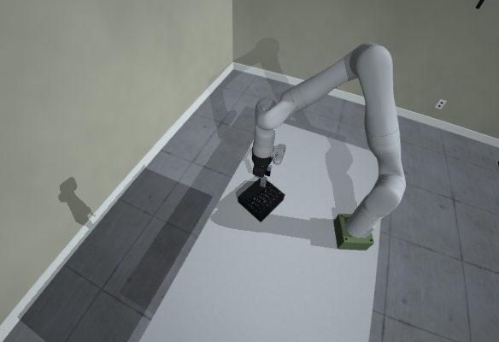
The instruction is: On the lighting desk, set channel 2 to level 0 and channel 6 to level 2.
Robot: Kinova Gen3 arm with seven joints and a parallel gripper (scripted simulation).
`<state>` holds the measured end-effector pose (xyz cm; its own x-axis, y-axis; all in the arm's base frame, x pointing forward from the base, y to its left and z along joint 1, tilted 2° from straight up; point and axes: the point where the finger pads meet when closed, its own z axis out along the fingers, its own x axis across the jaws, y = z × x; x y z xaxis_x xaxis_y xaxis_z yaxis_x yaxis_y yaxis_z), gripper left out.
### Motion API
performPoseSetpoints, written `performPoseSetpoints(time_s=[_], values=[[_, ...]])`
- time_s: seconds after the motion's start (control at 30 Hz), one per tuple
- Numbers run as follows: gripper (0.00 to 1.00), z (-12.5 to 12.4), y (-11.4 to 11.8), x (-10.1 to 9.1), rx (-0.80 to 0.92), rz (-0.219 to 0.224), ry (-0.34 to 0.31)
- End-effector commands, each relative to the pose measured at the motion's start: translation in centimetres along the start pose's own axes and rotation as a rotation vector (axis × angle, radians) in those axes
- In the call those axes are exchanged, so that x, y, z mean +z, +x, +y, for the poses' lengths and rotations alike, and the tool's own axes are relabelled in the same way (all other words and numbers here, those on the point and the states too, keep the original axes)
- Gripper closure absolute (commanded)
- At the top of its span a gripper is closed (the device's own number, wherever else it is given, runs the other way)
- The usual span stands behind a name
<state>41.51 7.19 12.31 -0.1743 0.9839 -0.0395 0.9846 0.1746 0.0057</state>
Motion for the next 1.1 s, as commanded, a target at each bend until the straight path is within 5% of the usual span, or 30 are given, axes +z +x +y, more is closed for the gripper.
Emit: performPoseSetpoints(time_s=[0.0,1.07], values=[[0.00,0.44,0.05,-0.24,0.008,0.002,-0.013],[0.00,0.40,0.00,-0.14,-0.014,0.000,-0.011]])
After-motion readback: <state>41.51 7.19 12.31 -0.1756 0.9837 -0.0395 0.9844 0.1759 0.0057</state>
